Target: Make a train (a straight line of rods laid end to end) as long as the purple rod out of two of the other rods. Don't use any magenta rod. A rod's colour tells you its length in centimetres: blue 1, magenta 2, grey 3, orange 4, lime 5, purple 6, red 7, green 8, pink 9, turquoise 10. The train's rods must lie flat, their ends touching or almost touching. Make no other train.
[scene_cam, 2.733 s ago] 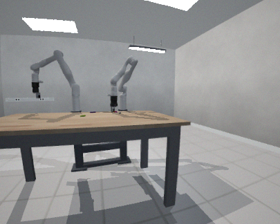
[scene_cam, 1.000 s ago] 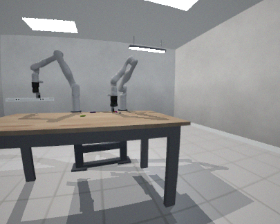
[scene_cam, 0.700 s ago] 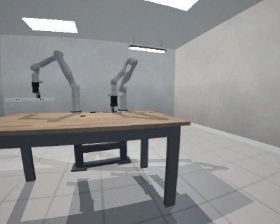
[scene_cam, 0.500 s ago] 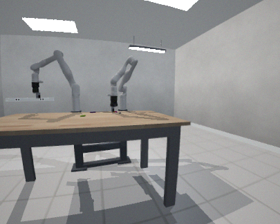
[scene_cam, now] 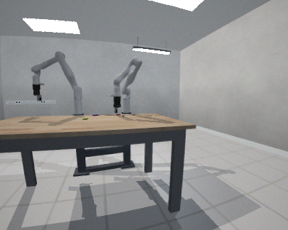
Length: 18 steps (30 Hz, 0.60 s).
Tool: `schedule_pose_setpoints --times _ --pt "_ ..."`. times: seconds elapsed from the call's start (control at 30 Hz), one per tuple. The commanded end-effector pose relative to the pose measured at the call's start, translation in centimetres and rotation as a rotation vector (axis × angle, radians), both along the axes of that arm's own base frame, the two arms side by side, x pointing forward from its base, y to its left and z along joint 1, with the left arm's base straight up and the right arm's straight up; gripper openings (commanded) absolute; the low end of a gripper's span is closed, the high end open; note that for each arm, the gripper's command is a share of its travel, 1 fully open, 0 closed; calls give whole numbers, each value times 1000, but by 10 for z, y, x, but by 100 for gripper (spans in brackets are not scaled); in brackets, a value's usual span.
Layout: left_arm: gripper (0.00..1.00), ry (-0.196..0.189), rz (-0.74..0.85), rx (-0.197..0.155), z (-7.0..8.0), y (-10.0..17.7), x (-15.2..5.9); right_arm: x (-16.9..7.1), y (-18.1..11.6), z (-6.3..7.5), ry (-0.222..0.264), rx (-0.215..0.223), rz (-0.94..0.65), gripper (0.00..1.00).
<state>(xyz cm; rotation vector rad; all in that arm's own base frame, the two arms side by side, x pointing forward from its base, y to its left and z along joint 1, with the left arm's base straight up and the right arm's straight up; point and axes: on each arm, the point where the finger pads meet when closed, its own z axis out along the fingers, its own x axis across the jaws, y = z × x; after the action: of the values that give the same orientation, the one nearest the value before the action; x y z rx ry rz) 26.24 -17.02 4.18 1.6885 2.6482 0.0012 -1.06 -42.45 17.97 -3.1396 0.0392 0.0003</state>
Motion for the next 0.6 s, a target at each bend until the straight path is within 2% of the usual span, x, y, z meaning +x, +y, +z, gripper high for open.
schedule_pose_setpoints --times 0.0,0.27,0.33,0.57 --pt "24 0 0 0 14 0 1 0 0 1 0 -2 0 100" --pt "24 0 0 0 54 0 0 0 0 1 0 -2 0 100" --pt "24 0 0 0 54 0 0 0 0 1 0 -2 0 100" --pt "24 0 0 0 76 0 0 0 0 1 0 -2 0 100"
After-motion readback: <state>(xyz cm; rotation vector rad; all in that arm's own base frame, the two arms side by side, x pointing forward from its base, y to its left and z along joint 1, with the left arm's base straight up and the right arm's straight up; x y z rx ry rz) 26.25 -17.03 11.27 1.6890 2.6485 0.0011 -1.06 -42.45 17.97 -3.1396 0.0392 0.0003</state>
